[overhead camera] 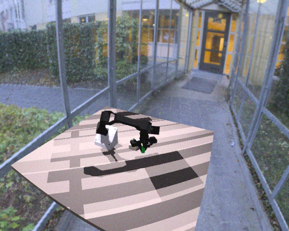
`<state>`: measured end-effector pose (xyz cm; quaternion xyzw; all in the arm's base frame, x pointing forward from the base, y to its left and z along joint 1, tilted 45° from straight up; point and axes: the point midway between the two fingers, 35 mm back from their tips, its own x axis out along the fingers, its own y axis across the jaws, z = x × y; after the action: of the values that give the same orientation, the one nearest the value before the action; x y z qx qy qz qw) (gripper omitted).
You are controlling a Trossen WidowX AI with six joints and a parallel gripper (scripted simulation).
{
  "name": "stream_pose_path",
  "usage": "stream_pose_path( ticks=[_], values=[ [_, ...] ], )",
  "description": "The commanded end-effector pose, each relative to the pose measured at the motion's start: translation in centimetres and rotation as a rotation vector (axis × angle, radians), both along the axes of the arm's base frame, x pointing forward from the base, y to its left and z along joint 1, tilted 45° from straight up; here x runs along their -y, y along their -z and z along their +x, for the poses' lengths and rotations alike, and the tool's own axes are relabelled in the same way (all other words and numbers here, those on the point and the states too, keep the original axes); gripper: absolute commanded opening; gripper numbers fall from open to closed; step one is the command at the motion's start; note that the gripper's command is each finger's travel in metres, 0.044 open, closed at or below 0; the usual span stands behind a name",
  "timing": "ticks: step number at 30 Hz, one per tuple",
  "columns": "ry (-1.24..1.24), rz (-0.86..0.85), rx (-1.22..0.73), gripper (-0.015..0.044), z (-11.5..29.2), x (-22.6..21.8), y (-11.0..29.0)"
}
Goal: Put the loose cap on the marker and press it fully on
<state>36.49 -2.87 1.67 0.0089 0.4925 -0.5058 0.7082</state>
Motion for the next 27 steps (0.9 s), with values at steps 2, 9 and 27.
stream_pose_path(
  ticks=[2,9,27],
  values=[
    [0.001,0.006,0.018,0.0000,0.1,-0.6,-1.0],
    [-0.002,0.015,0.018,0.0000,-1.1,-2.2,-0.5],
    [-0.006,0.032,0.011,0.0000,-6.7,-7.5,0.8]
  ],
)
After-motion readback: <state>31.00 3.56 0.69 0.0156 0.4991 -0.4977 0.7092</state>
